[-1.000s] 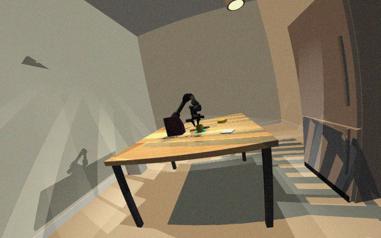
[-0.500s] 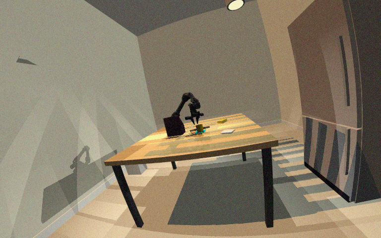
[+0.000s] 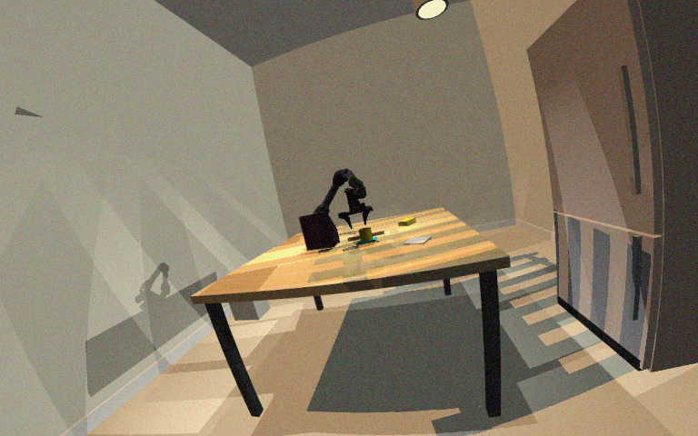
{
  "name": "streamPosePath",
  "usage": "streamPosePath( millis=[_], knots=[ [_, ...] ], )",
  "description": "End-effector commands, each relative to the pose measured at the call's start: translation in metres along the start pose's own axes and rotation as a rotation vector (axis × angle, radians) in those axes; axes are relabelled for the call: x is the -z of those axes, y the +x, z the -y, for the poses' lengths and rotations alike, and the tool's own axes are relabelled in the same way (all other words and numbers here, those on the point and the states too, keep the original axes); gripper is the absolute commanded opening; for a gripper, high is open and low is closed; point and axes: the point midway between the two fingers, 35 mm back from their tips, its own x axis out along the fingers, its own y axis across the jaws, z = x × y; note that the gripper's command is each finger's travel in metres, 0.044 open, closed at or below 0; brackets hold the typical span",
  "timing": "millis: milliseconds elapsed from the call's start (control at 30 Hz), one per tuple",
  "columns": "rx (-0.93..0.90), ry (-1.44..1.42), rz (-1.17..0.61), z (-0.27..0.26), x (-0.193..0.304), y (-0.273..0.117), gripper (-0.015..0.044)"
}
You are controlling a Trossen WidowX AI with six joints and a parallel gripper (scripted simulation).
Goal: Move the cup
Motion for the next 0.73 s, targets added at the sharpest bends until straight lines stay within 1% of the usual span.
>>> streamPosePath(
  millis=[0, 433, 700],
  knots=[
    [0.002, -0.007, 0.006, -0.001, -0.002, -0.008, 0.044],
    [0.006, -0.015, 0.009, 0.0, 0.0, -0.061, 0.044],
    [0.0, -0.004, 0.008, 0.002, 0.0, -0.059, 0.044]
  ],
)
